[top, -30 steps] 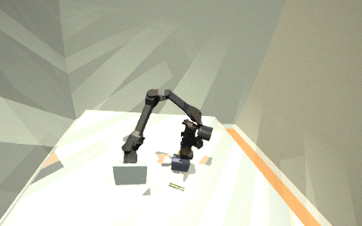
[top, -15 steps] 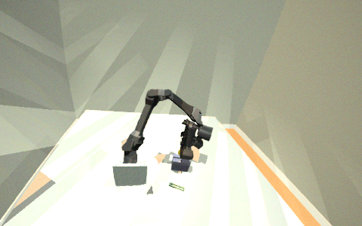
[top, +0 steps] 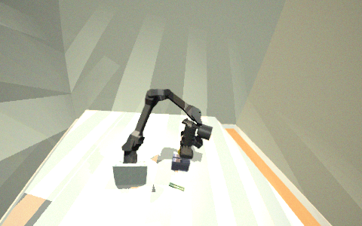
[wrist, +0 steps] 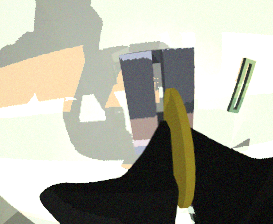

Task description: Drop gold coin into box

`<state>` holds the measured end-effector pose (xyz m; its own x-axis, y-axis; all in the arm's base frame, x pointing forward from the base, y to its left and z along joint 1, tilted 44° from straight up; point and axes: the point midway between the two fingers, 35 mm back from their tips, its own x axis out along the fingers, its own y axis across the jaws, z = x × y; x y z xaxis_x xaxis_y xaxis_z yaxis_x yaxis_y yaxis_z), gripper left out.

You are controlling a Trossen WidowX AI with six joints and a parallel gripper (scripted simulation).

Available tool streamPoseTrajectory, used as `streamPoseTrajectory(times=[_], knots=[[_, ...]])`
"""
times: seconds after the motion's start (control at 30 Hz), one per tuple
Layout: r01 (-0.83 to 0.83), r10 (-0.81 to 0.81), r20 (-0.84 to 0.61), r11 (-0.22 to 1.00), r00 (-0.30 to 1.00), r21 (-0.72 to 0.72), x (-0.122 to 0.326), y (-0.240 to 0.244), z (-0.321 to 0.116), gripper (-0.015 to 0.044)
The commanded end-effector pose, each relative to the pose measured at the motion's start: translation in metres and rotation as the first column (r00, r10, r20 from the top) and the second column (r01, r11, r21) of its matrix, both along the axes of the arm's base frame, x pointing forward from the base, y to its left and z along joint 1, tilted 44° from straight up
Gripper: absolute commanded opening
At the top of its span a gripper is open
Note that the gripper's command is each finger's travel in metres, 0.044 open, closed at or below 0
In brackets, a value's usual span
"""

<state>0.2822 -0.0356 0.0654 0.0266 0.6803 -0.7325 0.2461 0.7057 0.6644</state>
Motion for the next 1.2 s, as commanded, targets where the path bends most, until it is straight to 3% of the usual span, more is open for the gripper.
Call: streamPoseTrajectory(times=[0.0,1.17], knots=[[0.000,0.000,-0.001,1.000,1.000,0.001,0.000,0.000,-0.001,0.0000],[0.003,-0.003,-0.004,1.000,1.000,0.002,0.000,0.013,-0.012,0.0000]])
